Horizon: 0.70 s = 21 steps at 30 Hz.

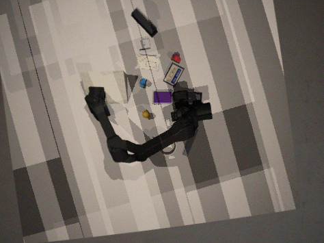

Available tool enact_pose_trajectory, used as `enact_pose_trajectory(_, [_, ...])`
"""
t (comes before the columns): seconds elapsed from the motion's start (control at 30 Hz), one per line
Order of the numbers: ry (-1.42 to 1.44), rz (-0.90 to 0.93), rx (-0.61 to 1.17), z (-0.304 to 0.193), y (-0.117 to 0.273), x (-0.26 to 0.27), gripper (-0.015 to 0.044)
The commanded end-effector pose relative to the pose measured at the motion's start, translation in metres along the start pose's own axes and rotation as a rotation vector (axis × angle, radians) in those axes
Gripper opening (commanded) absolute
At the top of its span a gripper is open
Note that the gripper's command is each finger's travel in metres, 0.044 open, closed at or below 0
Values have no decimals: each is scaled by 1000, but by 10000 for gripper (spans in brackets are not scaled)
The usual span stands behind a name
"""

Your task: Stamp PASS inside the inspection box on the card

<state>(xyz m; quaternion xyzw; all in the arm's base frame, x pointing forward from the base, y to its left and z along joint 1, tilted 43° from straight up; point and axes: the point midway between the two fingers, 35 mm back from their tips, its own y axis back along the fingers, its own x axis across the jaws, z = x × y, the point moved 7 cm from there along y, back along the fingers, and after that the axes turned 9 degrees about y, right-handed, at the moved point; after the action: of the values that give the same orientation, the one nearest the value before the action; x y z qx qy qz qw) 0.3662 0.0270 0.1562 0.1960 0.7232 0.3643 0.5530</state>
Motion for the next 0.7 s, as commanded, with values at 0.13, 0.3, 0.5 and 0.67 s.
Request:
enact_pose_trajectory(0.13, [-6,10,-3,1,4,-1,0])
enact_pose_trajectory(0.3, [-6,13,-4,2,7,-1,0])
enact_pose_trajectory(0.5, [-6,17,-6,2,10,-2,0])
enact_pose_trajectory(0.67, [-6,20,-7,2,12,-2,0])
